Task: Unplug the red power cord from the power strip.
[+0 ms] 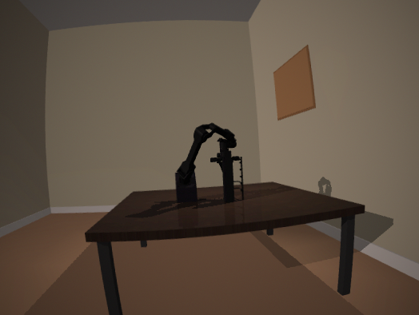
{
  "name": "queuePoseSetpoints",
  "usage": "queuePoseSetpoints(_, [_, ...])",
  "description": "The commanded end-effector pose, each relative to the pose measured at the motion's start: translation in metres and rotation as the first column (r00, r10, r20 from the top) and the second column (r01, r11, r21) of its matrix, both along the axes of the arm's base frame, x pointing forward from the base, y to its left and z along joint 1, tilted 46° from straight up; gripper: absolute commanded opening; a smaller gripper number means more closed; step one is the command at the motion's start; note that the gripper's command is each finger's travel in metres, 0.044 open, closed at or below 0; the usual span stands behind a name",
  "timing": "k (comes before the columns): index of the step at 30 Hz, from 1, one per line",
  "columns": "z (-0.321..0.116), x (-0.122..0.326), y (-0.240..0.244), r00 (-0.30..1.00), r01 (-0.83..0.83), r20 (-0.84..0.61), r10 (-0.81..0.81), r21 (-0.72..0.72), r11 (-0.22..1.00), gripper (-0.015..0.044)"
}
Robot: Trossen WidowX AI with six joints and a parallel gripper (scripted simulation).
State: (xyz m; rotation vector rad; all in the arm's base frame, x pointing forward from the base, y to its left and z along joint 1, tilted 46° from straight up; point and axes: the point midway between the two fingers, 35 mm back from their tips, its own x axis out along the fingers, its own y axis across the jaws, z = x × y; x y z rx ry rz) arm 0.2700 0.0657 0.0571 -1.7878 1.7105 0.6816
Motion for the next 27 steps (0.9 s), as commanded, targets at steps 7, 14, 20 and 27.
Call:
queuePoseSetpoints(7, [0.01,-0.003,-0.015,1.0,0.002,-0.01,-0.002,-0.01,1.0,0.016])
queuePoseSetpoints(14, [0.013,-0.004,-0.017,1.0,0.002,-0.01,-0.002,-0.01,1.0,0.016])
queuePoseSetpoints(20, [0.011,-0.004,-0.019,1.0,0.002,-0.01,-0.002,-0.01,1.0,0.016])
queuePoseSetpoints(27, [0.005,-0.003,-0.026,1.0,0.002,-0.01,-0.002,-0.011,1.0,0.016])
